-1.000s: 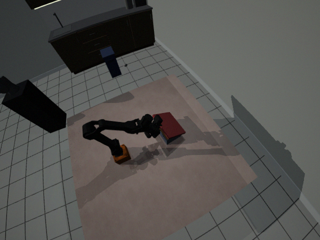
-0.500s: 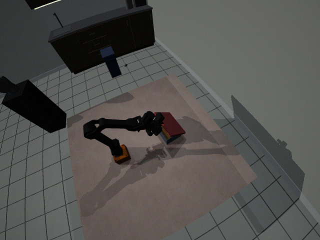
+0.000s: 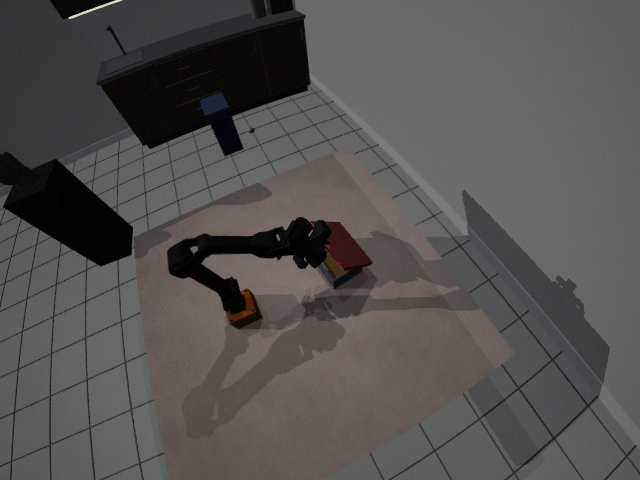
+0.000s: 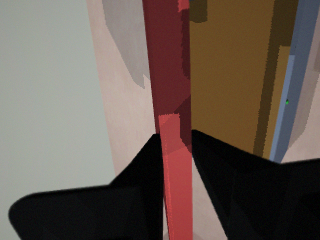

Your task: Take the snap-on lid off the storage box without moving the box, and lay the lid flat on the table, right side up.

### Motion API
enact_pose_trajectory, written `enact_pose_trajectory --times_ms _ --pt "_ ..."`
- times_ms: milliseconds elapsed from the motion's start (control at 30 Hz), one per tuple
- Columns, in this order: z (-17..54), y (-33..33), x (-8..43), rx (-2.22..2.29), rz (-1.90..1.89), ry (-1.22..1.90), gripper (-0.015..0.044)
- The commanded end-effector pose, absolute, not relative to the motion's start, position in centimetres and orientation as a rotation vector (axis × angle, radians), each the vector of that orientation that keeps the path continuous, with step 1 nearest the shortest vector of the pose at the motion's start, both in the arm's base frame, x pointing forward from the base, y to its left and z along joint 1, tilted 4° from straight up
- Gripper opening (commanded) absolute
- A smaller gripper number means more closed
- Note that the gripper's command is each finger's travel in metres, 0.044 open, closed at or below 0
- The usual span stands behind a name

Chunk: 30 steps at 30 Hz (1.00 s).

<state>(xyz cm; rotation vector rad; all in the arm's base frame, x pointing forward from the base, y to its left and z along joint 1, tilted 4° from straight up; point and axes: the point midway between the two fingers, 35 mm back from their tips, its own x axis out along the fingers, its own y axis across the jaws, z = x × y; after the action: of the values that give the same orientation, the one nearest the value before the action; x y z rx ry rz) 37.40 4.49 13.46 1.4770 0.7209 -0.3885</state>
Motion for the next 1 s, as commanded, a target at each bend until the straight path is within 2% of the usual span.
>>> enact_pose_trajectory --times_ms 0,967 --pt "15.0 4.5 37.8 1.485 -0.369 0.700 0.0000" --pt "18.8 4.3 37.8 1.485 -0.369 0.700 0.0000"
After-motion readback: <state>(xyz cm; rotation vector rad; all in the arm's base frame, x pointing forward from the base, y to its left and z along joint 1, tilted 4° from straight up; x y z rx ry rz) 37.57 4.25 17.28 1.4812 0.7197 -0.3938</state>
